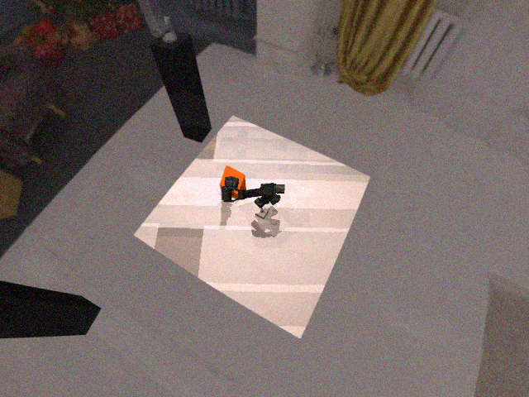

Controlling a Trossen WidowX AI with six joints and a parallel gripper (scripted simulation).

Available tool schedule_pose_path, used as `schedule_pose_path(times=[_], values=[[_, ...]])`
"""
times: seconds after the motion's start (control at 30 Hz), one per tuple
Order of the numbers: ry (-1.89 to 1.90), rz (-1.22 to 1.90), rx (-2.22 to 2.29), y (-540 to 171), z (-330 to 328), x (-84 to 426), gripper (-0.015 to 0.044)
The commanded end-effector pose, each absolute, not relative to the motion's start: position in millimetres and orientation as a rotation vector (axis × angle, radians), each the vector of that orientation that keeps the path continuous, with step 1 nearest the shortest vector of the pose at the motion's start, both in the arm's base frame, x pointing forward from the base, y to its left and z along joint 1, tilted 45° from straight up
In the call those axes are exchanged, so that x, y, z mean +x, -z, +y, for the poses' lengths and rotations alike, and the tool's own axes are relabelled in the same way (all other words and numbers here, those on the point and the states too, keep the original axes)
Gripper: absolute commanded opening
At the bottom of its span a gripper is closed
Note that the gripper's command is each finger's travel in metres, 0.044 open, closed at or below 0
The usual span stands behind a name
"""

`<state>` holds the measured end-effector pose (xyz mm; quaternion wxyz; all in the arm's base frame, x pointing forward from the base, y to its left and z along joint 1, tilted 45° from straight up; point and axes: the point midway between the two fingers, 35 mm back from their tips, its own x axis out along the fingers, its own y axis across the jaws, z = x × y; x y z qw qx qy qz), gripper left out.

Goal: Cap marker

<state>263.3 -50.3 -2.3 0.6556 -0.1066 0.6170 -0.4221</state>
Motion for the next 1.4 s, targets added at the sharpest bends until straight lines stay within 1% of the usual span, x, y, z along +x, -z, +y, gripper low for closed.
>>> schedule_pose_path(times=[0.0, 0.53, 1.37], values=[[0.957, 1.401, -0.253, -7.8, -55.9, 259.3, 0.0000], [0.963, 1.401, -0.257, -45.2, -75.8, 245.7, 0.0000], [0.962, 1.401, -0.257, -21.4, -98.7, 242.6, 0.0000]])
